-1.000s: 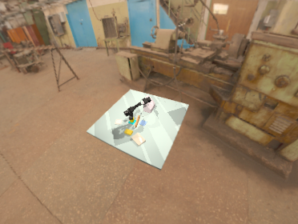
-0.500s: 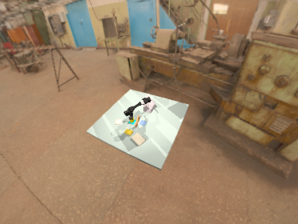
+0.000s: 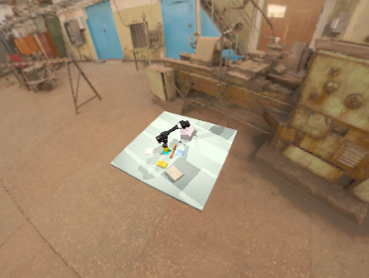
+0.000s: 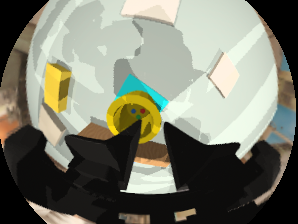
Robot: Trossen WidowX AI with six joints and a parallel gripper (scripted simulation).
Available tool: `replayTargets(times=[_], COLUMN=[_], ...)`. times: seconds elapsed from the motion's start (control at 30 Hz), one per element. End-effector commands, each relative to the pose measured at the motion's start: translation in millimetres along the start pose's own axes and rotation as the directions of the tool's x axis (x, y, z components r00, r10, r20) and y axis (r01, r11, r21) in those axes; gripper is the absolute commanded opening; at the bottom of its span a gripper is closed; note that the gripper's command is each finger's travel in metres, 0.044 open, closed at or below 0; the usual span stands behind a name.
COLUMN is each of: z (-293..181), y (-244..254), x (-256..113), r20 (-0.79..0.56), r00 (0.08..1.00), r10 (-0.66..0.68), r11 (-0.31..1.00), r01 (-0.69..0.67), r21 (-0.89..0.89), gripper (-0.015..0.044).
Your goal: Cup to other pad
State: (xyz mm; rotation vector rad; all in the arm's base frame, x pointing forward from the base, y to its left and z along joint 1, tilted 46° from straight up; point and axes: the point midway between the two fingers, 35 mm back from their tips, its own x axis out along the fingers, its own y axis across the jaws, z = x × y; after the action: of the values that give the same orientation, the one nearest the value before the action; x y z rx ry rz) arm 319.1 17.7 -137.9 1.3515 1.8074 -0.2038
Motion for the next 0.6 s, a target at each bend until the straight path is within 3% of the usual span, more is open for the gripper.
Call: replayTargets(times=[0.0, 0.4, 0.57], z=[0.8, 0.0, 0.2], y=[1.0, -0.8, -0.9], x=[-9.2, -26.4, -22.5], r20=[0.003, 0.001, 0.0], r00=[1.0, 1.0, 1.0], r10=[-0.002, -0.002, 0.002], r11=[1.0, 1.0, 1.0], r01=[0.002, 0.002, -0.002], r21=[-0.006, -0.004, 0.002], gripper=[0.0147, 0.0147, 0.0278])
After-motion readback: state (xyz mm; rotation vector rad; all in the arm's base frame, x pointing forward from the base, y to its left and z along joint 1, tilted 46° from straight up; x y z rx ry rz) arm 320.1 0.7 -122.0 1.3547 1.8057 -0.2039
